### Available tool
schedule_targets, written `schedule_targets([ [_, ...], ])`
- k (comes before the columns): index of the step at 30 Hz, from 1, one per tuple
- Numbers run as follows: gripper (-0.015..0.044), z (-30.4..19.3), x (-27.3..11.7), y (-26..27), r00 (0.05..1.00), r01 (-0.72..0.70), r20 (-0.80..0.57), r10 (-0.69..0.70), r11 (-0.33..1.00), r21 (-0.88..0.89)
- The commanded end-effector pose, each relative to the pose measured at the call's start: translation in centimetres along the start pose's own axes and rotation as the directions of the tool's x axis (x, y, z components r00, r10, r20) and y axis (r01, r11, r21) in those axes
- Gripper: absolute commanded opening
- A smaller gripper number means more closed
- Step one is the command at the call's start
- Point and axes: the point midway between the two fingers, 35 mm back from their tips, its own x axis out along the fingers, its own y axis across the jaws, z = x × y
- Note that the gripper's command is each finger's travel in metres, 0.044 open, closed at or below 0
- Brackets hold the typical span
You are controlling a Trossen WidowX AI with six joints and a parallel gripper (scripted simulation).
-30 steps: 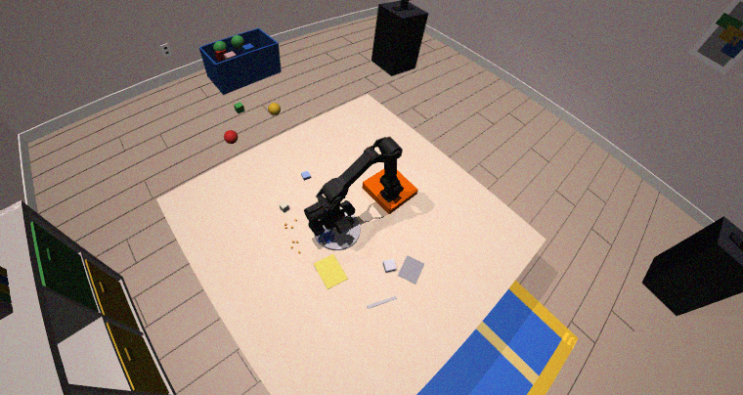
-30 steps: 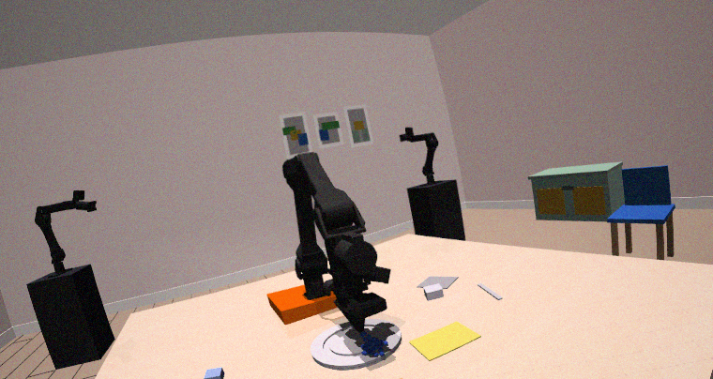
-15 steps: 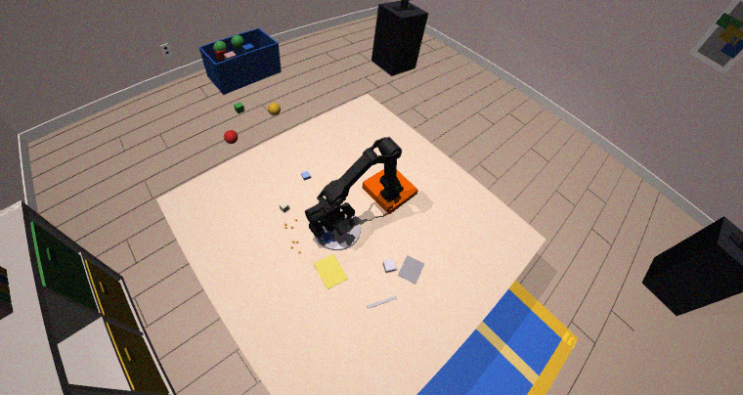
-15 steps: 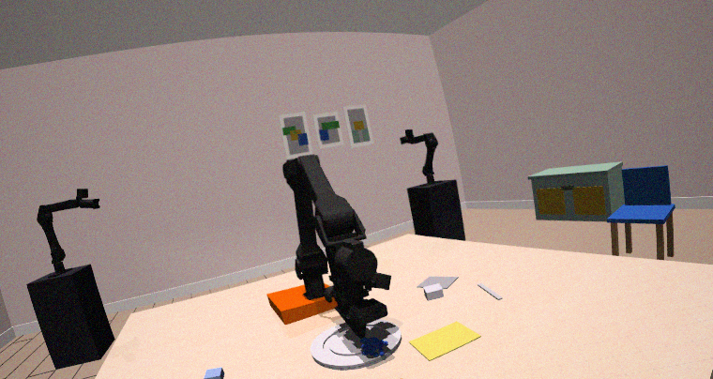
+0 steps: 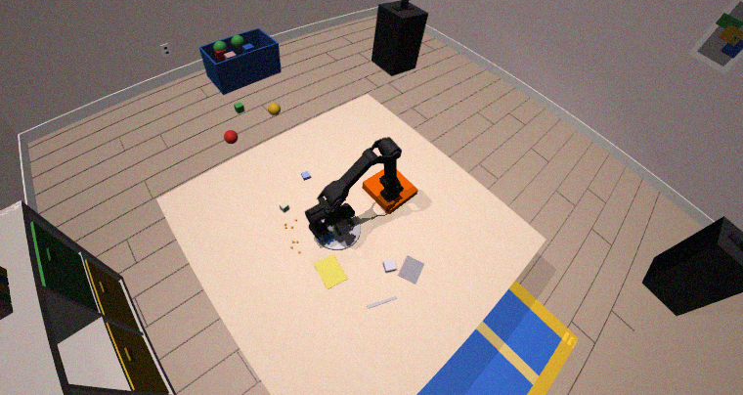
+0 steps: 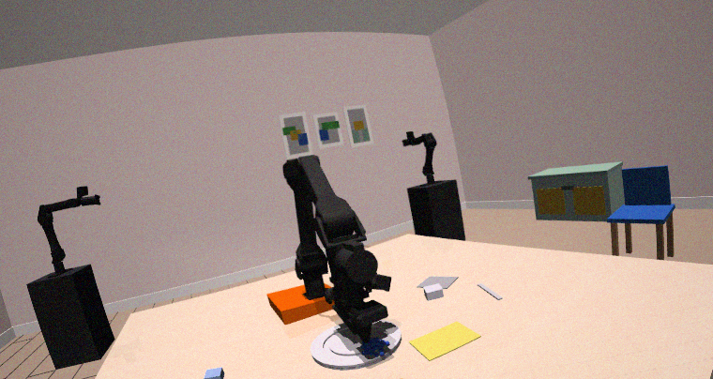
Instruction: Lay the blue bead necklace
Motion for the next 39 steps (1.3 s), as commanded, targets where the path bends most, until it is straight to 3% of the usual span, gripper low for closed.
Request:
schedule_targets([
  [1,0.0341,0.0,-0.1,0.0,1.000,-0.001,0.000,0.001,1.000,0.000],
  [5,0.0440,0.0,-1.2,0.1,1.000,-0.010,0.000,0.010,1.000,-0.002],
  [27,0.0440,0.0,-2.0,0.3,1.000,-0.017,0.000,0.017,1.000,-0.004],
  [29,0.0388,0.2,-2.1,-0.1,1.000,-0.016,0.001,0.016,0.999,0.051],
  [32,0.0309,1.3,-2.3,-1.6,1.000,-0.015,0.001,0.015,0.958,0.285],
  [36,0.0204,3.0,-2.5,-3.7,1.000,-0.013,0.003,0.014,0.809,0.588],
  [39,0.0125,3.6,-2.6,-4.4,1.000,-0.012,0.003,0.013,0.730,0.683],
])
